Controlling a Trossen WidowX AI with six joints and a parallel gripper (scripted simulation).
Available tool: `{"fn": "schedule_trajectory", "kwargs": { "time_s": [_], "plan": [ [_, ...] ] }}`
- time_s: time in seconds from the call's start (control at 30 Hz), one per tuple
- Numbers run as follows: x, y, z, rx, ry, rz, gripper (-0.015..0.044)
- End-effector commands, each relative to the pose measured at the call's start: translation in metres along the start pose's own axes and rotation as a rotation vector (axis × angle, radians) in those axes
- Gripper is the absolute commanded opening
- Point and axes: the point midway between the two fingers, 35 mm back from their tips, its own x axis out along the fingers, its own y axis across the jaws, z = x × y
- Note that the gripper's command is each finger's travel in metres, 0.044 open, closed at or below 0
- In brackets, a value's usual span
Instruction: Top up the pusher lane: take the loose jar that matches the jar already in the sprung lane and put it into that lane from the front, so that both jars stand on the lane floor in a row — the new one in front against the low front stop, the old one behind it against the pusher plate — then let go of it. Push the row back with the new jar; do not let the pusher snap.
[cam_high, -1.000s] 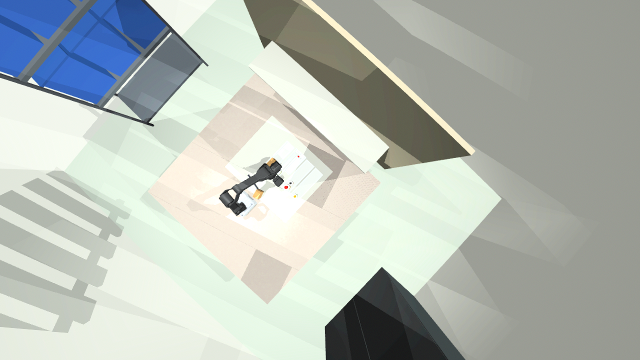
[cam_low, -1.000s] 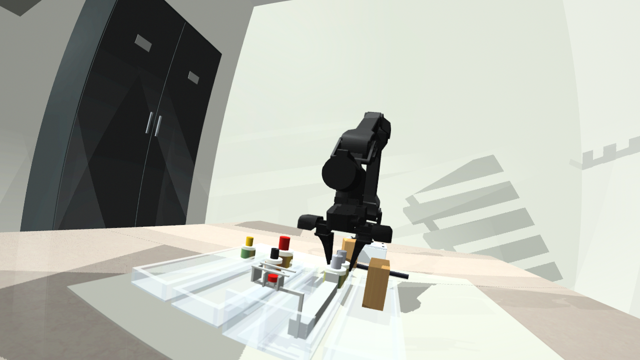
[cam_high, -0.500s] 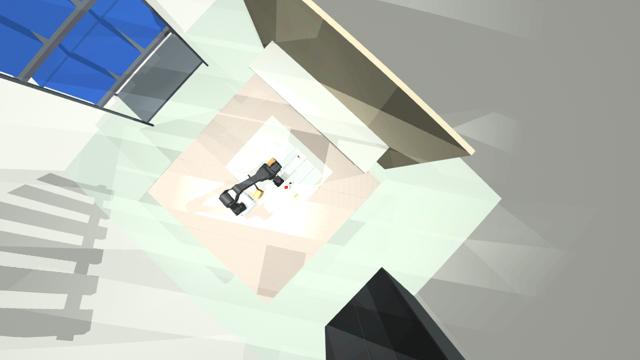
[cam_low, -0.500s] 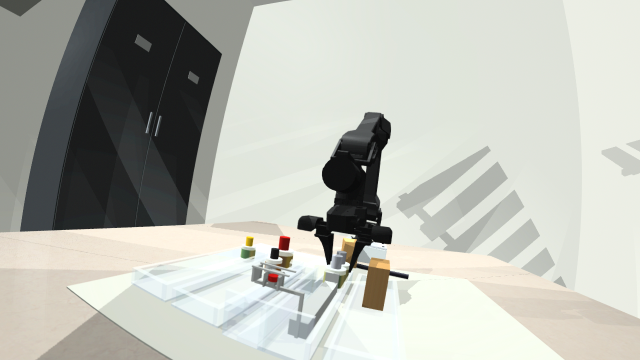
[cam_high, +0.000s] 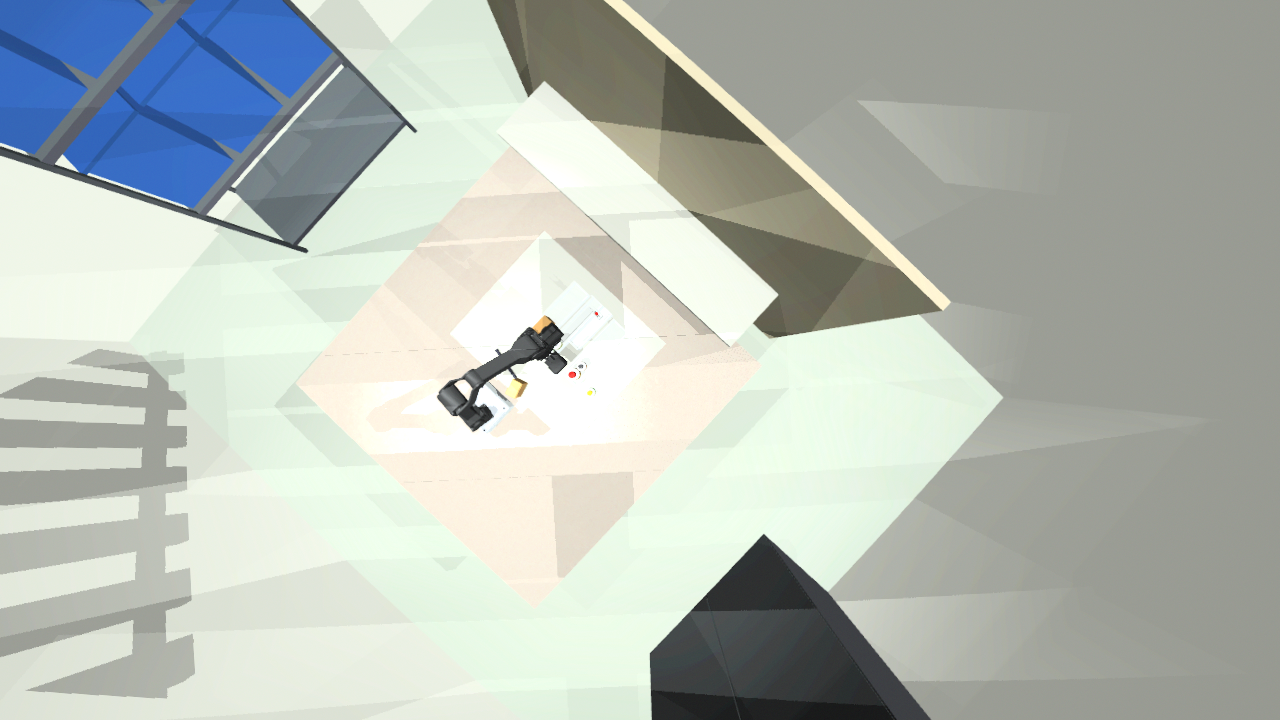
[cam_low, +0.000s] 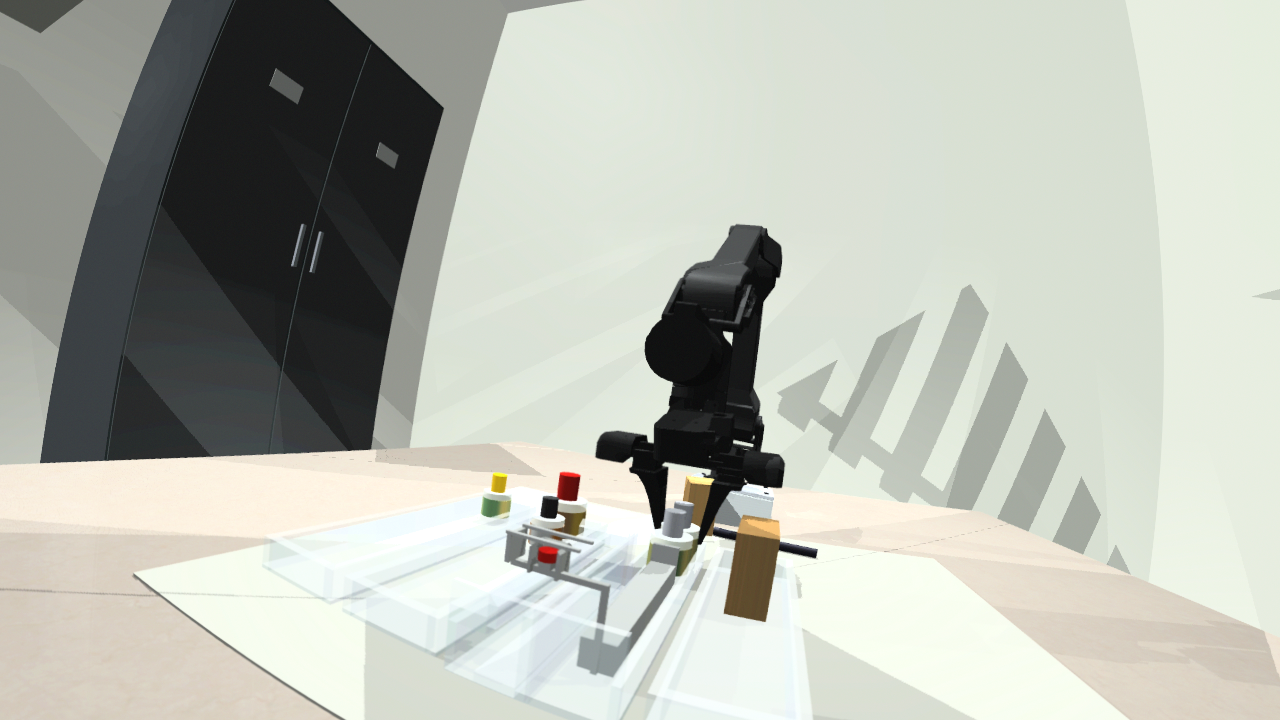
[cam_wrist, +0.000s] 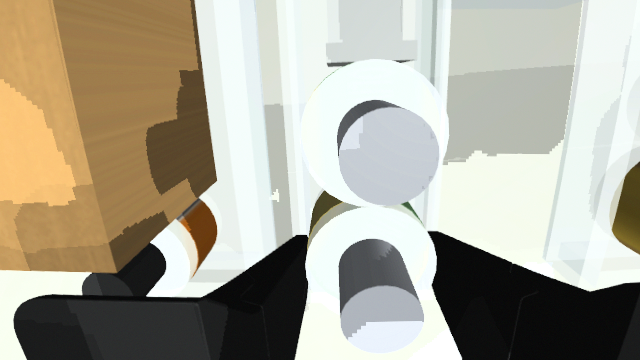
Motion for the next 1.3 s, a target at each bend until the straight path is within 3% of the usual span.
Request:
{"fn": "schedule_trajectory", "kwargs": {
  "time_s": [0.0,1.0,1.27],
  "plan": [
    [-0.0004,-0.0004,0.0022,0.003,-0.013,-0.002,0.0],
    [0.0002,0.0001,-0.0045,0.003,-0.012,-0.002,0.0],
    [0.0004,0.0002,-0.0042,0.003,-0.012,-0.002,0.021]
  ]
}}
